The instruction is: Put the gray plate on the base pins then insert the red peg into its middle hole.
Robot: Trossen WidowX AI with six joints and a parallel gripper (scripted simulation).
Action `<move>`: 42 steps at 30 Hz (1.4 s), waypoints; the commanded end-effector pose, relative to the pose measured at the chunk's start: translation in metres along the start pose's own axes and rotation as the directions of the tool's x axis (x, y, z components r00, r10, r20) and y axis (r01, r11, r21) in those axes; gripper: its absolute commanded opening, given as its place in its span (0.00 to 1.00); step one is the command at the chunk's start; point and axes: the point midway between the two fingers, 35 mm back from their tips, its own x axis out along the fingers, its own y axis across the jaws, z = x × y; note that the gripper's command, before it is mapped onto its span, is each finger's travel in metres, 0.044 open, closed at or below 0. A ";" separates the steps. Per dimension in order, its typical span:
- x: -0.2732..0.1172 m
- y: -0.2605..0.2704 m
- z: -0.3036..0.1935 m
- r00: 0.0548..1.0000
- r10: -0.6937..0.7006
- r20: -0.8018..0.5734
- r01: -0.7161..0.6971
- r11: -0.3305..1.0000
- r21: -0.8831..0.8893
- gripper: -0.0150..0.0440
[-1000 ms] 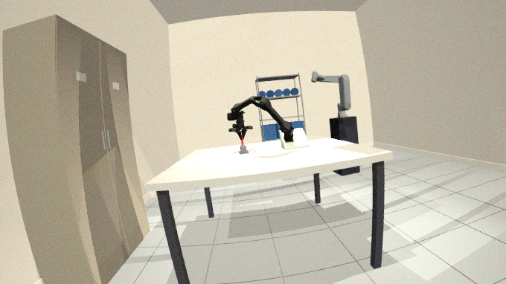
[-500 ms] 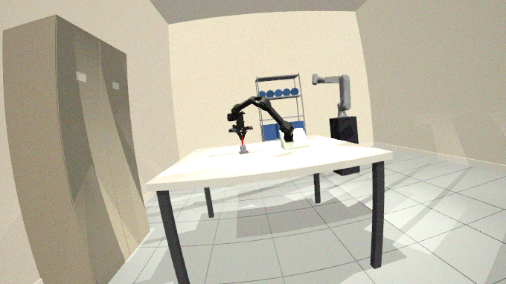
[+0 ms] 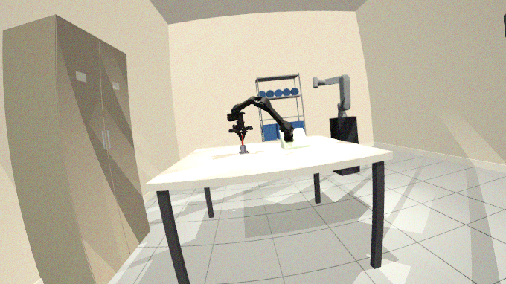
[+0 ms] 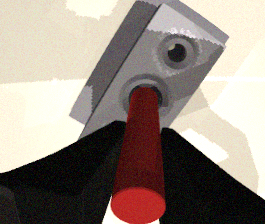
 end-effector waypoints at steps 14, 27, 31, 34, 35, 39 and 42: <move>0.001 0.000 0.000 1.000 -0.001 0.000 0.001 1.000 0.000 0.25; 0.001 0.000 0.000 1.000 -0.001 0.000 0.001 1.000 0.000 0.51; 0.001 0.000 0.000 1.000 -0.001 0.000 0.001 1.000 0.000 0.51; 0.001 0.000 0.000 1.000 -0.001 -0.001 0.001 1.000 0.001 0.51; 0.001 0.000 0.000 1.000 0.000 -0.001 0.000 1.000 0.002 0.51; -0.003 0.000 0.000 1.000 0.001 -0.004 -0.001 1.000 0.006 0.51; -0.005 -0.001 0.000 1.000 0.002 -0.005 -0.002 1.000 0.007 0.51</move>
